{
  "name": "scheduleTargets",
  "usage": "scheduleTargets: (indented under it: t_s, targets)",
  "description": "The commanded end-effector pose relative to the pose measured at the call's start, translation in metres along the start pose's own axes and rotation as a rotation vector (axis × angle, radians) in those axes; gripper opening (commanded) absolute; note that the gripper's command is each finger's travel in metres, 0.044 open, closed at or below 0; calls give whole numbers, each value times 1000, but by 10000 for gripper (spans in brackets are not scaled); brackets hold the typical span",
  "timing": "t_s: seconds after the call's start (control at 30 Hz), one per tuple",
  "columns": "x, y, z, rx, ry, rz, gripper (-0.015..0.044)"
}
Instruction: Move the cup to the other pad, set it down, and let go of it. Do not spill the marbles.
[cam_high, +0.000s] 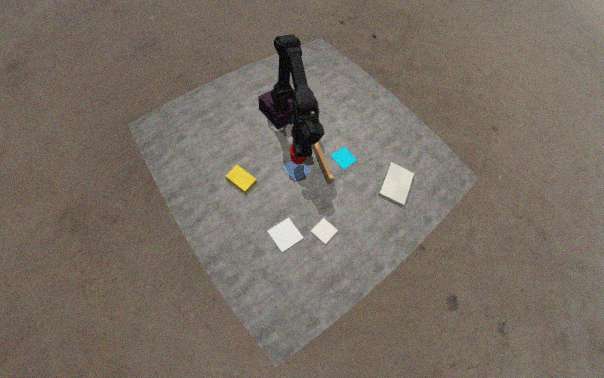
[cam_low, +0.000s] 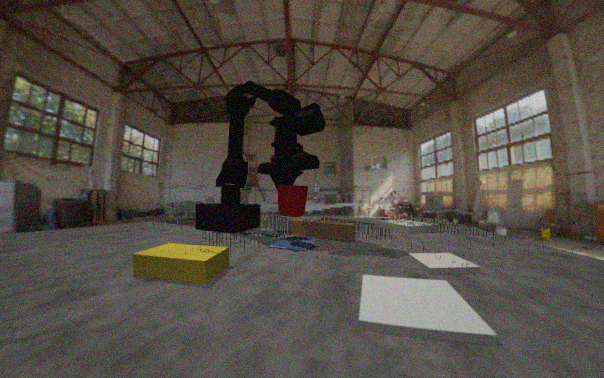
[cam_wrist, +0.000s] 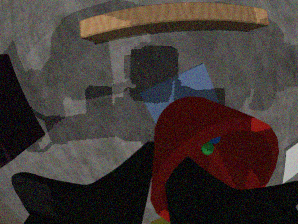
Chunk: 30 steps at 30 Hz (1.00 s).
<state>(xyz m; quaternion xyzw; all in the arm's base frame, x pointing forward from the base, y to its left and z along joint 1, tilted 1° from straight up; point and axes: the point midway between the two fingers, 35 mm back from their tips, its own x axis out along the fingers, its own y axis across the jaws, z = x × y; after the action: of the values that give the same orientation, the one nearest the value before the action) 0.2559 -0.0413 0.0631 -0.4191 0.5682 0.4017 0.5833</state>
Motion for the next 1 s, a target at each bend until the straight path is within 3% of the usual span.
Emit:
scheduleTargets:
  t_s: [0.0,0.97]
  targets:
    - [0,0,0,0,0,0,0]
    - [-1,7,49,5,-2,-4,0]
